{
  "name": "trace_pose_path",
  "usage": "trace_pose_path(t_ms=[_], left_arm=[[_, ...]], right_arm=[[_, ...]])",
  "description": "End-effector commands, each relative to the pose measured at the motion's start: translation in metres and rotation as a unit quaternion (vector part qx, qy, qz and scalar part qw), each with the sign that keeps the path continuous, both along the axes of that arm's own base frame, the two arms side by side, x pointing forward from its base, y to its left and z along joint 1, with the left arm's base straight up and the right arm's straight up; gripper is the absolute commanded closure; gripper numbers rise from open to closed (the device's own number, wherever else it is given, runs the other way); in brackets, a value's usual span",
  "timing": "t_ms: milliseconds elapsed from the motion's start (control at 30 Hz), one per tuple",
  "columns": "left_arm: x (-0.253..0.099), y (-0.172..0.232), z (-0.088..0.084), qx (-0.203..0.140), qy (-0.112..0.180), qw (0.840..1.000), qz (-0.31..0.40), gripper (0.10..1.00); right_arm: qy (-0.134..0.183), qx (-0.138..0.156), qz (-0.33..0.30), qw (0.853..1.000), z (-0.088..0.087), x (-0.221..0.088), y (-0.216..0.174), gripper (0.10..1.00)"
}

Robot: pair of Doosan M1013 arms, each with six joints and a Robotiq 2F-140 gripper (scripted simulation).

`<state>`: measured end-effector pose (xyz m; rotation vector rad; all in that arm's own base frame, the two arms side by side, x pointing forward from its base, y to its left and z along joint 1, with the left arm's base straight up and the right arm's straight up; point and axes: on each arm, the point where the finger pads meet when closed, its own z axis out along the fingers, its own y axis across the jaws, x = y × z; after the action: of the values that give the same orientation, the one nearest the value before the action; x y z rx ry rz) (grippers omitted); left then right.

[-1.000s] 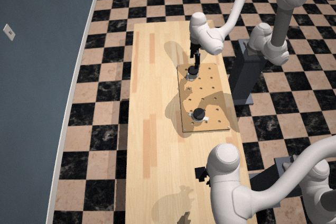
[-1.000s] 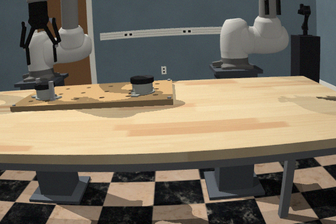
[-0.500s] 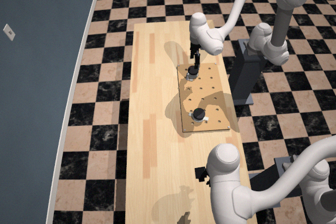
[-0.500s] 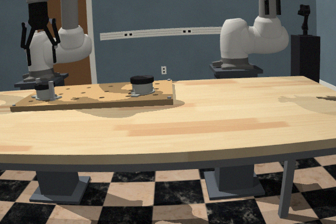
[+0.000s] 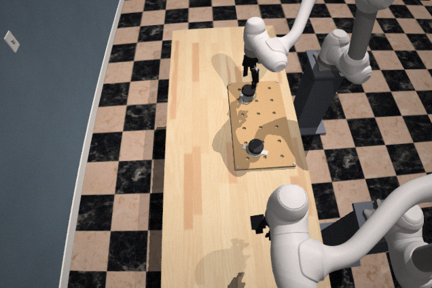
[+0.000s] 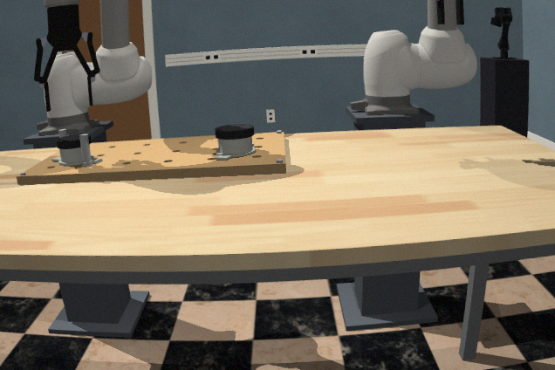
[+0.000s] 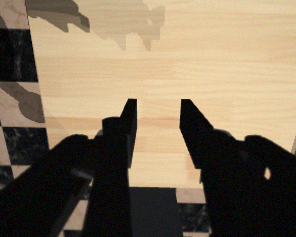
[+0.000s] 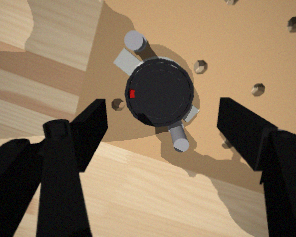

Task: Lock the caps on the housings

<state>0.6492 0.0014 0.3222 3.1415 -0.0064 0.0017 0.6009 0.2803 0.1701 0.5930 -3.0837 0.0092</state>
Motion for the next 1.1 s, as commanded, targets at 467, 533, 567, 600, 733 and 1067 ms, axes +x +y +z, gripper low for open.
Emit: trace_pose_path(t_ms=[467, 533, 567, 600, 733, 1067], left_arm=[[0.000, 0.000, 0.001, 0.000, -0.001, 1.000, 0.000, 0.770], [0.000, 0.000, 0.001, 0.000, -0.001, 1.000, 0.000, 0.770], [0.000, 0.000, 0.001, 0.000, -0.001, 1.000, 0.000, 0.770], [0.000, 0.000, 0.001, 0.000, -0.001, 1.000, 0.000, 0.770], [0.000, 0.000, 0.001, 0.000, -0.001, 1.000, 0.000, 0.770], [0.000, 0.000, 0.001, 0.000, -0.001, 1.000, 0.000, 0.770]], right_arm=[[0.001, 0.003, 0.197, 0.980, -0.009, 0.000, 0.000, 0.403], [0.001, 0.004, 0.224, 0.975, -0.010, 0.000, 0.000, 0.403], [0.001, 0.004, 0.239, 0.971, -0.011, 0.000, 0.000, 0.403], [0.001, 0.004, 0.230, 0.973, -0.010, 0.000, 0.000, 0.403], [0.001, 0.004, 0.236, 0.972, -0.011, 0.000, 0.000, 0.403], [0.001, 0.004, 0.374, 0.927, -0.018, 0.000, 0.000, 0.403]])
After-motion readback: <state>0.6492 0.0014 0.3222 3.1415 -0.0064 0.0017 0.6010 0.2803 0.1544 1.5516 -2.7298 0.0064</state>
